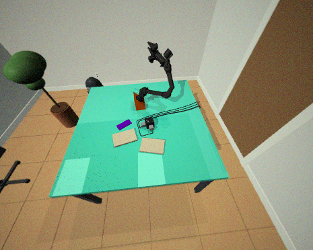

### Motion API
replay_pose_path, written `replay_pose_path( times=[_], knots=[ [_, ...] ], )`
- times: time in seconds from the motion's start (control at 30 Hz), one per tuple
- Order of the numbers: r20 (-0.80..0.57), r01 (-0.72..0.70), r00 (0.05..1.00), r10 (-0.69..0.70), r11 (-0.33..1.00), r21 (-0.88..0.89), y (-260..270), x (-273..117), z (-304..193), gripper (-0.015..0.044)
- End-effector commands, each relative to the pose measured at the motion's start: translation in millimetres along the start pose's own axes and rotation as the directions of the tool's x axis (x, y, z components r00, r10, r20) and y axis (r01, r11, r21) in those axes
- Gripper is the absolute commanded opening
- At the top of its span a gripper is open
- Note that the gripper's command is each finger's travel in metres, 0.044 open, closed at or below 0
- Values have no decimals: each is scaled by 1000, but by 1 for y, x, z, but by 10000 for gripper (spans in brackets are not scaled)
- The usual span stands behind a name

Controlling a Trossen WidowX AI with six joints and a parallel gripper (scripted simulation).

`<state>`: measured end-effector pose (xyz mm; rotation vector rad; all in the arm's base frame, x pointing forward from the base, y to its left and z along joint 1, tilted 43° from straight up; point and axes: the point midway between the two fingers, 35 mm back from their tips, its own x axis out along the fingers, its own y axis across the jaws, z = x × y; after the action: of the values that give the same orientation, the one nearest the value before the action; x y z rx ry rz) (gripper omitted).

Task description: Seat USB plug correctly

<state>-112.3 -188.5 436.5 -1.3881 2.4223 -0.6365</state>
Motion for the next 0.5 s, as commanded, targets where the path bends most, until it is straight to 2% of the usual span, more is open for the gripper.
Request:
replay_pose_path(
  times=[0.0, 0.1, 0.2, 0.33, 0.47],
  knots=[
    [12, 5, 1000, -6, 1000, 3, -1, 2, 2, 426],
    [181, 75, 980, -82, 996, 44, -19, 21, 37, 440],
    [379, 136, 911, -162, 986, 94, -44, 35, 85, 440],
    [600, 199, 761, -245, 969, 144, -79, 34, 149, 440],
    [757, 282, 572, -315, 943, 180, -117, 12, 204, 440]
  ],
)
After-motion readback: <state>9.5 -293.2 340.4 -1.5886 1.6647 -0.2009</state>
